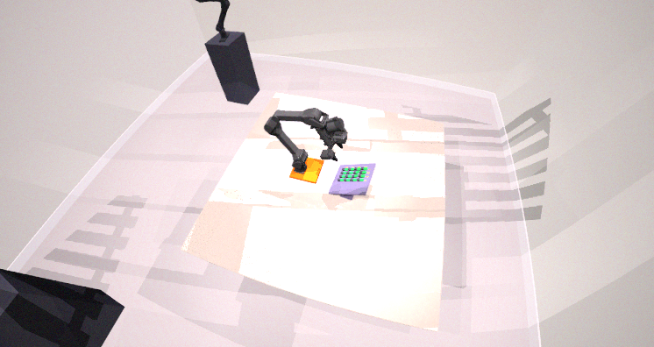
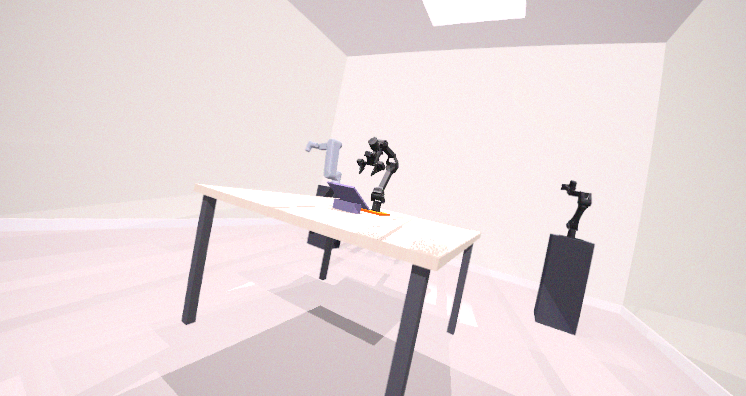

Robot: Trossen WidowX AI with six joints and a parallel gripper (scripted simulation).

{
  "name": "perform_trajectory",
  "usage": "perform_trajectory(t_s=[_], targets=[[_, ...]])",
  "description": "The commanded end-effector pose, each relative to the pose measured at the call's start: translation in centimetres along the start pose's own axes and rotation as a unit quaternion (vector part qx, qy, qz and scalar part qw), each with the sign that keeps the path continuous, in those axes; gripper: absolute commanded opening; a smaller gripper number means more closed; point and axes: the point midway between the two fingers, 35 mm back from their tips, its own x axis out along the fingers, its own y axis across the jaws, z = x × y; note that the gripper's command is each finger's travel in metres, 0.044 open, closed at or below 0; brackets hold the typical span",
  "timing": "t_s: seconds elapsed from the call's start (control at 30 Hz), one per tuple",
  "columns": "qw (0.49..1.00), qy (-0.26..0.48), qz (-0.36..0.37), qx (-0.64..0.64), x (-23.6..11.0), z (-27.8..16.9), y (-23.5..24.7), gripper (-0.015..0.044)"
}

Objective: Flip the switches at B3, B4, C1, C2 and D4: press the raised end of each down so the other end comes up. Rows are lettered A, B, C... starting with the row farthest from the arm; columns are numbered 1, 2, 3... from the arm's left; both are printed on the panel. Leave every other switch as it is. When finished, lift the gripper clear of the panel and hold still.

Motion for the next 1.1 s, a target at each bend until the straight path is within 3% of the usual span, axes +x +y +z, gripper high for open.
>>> perform_trajectory(t_s=[0.0,0.17,0.47,0.57,1.07], targets=[[1.0,-0.001,0.0,0.001,0.3,0.2,-0.1,0.0374],[1.0,-0.014,-0.01,0.014,8.0,2.9,-1.8,0.0242],[1.0,-0.01,-0.011,0.015,9.4,3.1,-1.9,0.0006],[1.0,-0.002,-0.01,0.015,11.8,3.2,-2.0,0.0],[1.0,-0.002,-0.01,0.015,13.4,3.3,-2.0,0.0]])
